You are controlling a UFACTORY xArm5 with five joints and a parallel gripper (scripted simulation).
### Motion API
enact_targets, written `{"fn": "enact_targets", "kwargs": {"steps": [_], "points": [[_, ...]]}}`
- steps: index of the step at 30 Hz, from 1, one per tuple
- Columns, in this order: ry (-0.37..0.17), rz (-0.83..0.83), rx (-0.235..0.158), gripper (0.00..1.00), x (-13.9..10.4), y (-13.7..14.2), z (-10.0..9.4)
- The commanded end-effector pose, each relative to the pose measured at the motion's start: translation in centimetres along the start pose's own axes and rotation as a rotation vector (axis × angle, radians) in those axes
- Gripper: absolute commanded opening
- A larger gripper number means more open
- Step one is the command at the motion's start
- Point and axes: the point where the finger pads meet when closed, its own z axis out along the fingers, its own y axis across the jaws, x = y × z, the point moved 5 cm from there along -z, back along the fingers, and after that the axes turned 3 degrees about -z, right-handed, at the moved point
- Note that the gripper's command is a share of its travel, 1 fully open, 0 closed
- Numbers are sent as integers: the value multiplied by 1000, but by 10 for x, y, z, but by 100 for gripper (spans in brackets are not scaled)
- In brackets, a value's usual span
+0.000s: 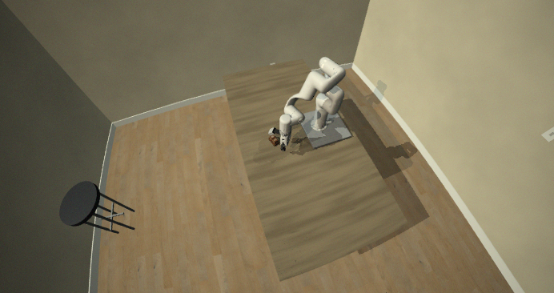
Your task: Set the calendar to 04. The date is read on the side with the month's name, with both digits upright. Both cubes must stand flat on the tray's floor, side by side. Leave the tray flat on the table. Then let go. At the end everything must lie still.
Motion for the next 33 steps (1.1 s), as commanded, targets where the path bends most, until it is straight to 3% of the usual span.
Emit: {"fn": "enact_targets", "kwargs": {"steps": [1,7,14,19,28,33], "points": [[3,-116,3,100,-8,4,-1],[3,-140,3,100,-9,4,-1],[3,-376,3,100,-16,7,-1],[3,-387,3,100,-22,11,-1],[4,-632,3,100,-29,13,-1],[3,-649,3,100,-35,17,-1]]}}
